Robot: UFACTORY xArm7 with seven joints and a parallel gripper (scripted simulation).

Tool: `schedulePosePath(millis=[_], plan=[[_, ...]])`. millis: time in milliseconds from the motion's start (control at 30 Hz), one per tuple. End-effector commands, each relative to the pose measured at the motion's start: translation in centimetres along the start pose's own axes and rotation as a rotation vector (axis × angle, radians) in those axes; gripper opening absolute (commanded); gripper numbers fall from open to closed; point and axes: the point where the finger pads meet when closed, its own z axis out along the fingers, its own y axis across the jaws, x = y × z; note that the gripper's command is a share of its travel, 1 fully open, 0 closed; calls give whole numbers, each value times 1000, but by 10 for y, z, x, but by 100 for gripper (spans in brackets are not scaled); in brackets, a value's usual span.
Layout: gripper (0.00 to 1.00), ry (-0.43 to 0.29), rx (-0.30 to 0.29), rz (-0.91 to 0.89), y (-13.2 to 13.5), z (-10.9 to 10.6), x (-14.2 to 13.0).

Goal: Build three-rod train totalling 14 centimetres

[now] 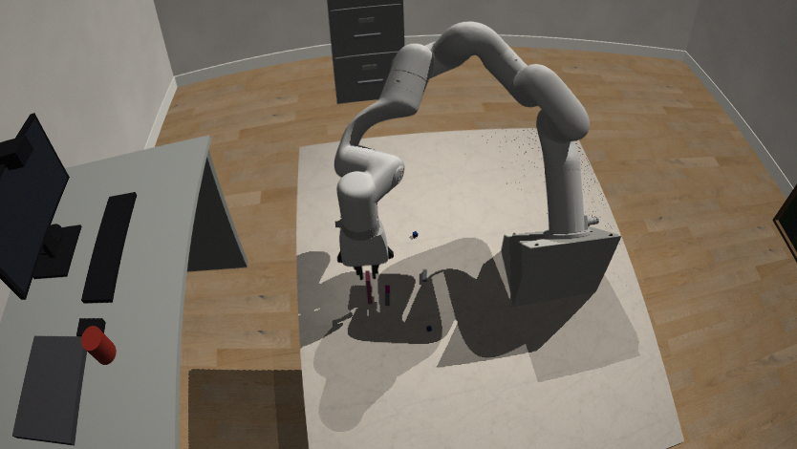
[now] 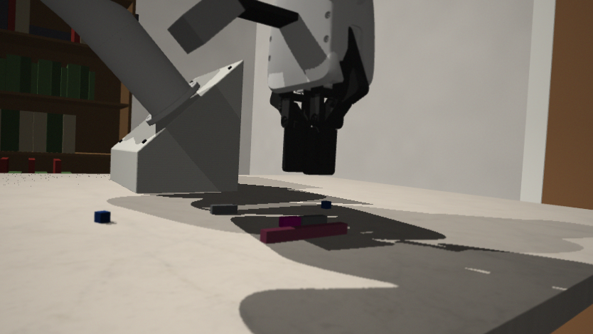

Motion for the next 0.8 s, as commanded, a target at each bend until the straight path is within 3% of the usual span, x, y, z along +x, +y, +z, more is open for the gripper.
schedulePosePath(millis=[0, 767], plan=[[24, -2, 4, 0, -1, 4, -1], [24, -2, 4, 0, -2, 34, -1]])
